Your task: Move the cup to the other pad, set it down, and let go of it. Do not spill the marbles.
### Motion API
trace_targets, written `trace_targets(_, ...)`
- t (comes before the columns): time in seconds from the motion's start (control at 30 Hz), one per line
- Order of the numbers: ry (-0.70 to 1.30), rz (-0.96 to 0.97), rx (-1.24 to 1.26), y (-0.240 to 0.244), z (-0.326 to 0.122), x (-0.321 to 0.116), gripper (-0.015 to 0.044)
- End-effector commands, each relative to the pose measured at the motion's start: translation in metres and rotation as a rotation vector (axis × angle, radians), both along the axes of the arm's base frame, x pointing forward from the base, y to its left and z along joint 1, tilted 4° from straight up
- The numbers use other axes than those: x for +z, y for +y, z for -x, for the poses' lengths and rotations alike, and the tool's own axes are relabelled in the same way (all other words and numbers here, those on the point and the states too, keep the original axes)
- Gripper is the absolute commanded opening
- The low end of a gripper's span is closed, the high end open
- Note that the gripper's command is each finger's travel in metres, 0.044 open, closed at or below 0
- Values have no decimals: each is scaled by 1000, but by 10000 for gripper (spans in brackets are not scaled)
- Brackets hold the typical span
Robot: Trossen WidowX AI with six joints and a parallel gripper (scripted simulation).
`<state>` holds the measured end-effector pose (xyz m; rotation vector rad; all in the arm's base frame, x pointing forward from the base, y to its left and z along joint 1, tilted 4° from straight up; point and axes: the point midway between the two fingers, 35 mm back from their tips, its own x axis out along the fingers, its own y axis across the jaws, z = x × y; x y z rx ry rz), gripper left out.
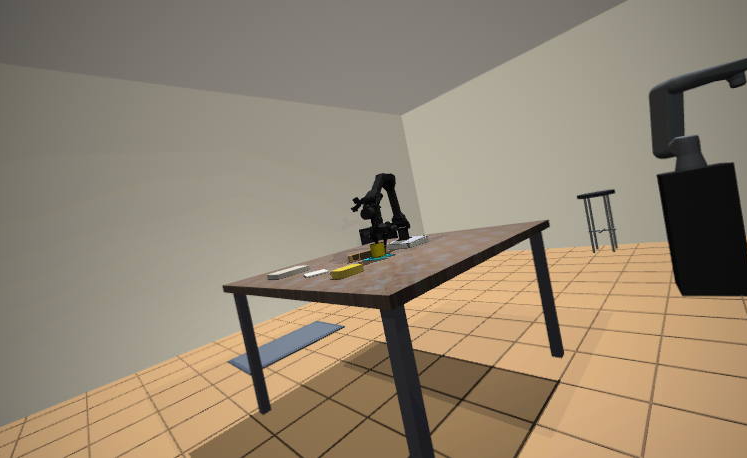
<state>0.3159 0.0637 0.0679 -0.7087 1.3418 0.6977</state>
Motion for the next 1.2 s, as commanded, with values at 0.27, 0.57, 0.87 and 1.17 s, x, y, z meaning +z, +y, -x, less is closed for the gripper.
trace_targets(0.27, 1, 2, -1, 0, 0, 15, 147)
trace_targets(0.57, 2, 3, -2, -1, 1, 28, 147)
trace_targets(0.87, 4, 4, -3, -1, 3, 40, 147)
trace_targets(1.17, 5, 5, -4, 0, 6, 50, 147)
